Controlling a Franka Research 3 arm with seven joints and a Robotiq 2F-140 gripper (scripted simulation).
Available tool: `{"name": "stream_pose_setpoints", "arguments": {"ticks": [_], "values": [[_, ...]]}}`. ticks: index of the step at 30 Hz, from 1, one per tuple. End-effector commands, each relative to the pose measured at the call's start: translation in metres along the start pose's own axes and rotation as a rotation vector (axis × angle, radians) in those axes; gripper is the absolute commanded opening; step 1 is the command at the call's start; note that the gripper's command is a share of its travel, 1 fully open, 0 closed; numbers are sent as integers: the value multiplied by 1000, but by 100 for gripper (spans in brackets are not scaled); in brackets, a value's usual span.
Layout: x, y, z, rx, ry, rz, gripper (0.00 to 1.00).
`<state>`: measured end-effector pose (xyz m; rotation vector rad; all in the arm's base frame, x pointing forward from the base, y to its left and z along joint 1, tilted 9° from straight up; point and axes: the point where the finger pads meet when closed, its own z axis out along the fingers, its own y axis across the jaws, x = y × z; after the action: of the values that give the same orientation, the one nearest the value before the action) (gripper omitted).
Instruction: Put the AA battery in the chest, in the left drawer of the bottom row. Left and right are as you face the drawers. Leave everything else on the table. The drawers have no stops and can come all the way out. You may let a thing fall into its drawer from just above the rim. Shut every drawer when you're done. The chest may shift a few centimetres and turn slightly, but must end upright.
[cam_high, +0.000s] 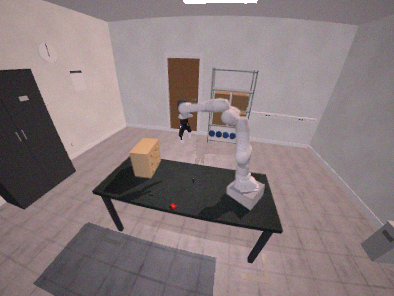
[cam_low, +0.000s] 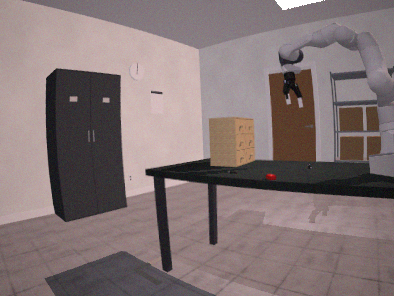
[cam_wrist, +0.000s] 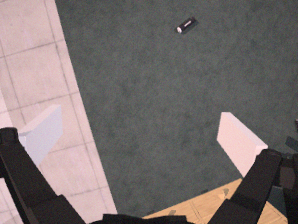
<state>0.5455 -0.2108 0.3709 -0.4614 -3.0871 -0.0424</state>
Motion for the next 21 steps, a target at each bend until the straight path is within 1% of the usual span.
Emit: {"name": "stream_pose_setpoints", "arguments": {"ticks": [1,2,3,4,9,12,14,21], "values": [[-3,8,0,7,-8,-16,100],[-8,24,1,19,-24,-44,100],[-15,47,1,36,-47,-87,100],[-15,47,1,36,-47,-87,100],[-29,121,2,79,-121,-217,100],[-32,152,1,93,-153,-271,100],[-32,161,1,96,-162,-286,100],[-32,162,1,97,-164,-289,100]]}}
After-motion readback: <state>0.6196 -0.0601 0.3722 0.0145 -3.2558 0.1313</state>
